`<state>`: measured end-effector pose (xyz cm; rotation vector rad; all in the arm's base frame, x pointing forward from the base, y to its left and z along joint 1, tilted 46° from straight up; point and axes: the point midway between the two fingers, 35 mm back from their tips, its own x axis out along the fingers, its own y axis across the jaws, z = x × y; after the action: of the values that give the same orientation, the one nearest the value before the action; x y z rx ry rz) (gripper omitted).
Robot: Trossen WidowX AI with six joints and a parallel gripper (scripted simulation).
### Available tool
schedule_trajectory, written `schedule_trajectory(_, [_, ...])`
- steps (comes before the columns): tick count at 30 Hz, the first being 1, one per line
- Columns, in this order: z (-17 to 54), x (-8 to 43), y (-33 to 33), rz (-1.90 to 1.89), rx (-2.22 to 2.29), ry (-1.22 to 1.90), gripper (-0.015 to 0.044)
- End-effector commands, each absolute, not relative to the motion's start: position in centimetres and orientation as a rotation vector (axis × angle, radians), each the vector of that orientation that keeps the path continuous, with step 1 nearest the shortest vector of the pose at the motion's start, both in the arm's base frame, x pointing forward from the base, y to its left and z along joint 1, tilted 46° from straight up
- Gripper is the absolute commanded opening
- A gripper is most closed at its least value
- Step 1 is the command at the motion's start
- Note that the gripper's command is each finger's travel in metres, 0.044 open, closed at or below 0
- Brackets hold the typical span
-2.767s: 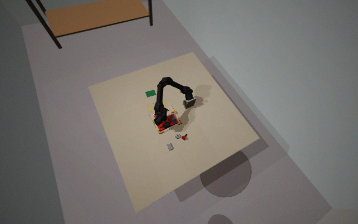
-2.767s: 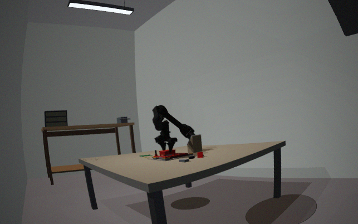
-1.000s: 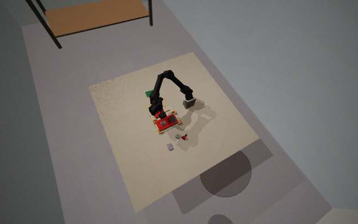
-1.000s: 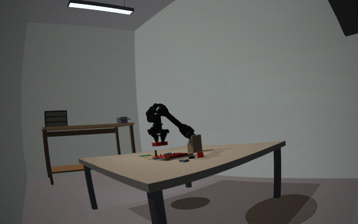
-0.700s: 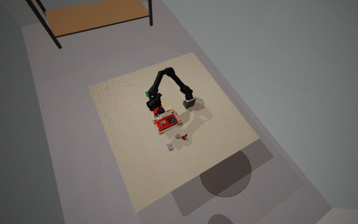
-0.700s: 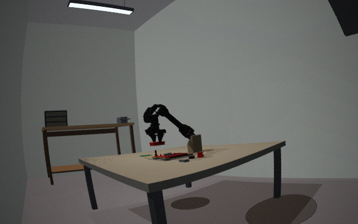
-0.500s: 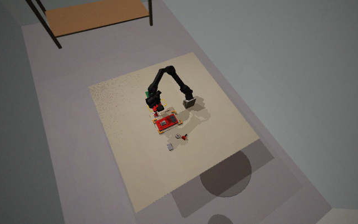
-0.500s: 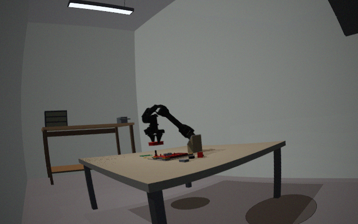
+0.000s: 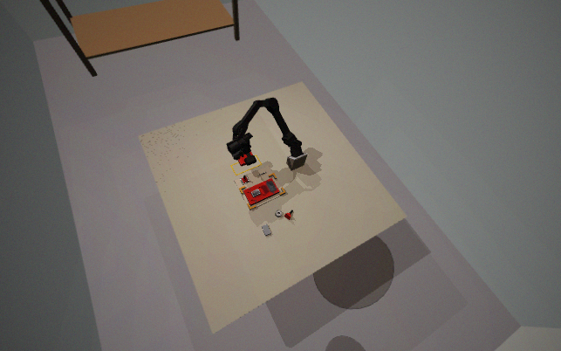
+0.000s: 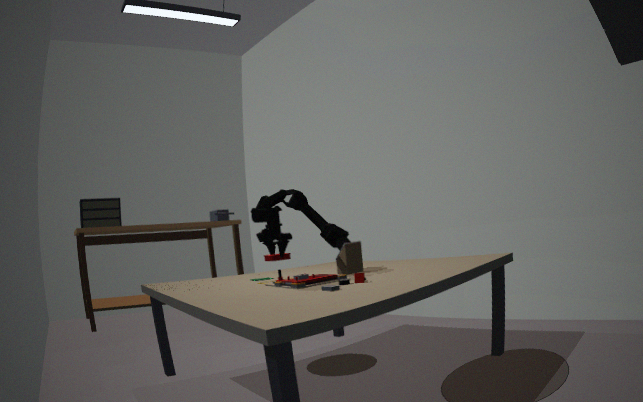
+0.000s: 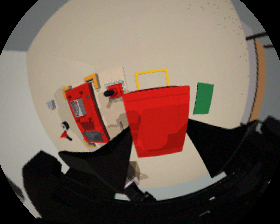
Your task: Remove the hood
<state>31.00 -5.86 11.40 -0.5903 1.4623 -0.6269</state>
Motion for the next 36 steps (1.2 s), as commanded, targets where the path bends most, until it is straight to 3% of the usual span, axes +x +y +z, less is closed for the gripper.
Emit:
schedule_trajectory(1, [12.4, 30.2, -6.7, -0.631, -0.597, 1.459, 0.0])
schedule_trajectory(36, [10.7, 30.4, -8.4, -0.629, -0.595, 1.459, 0.0])
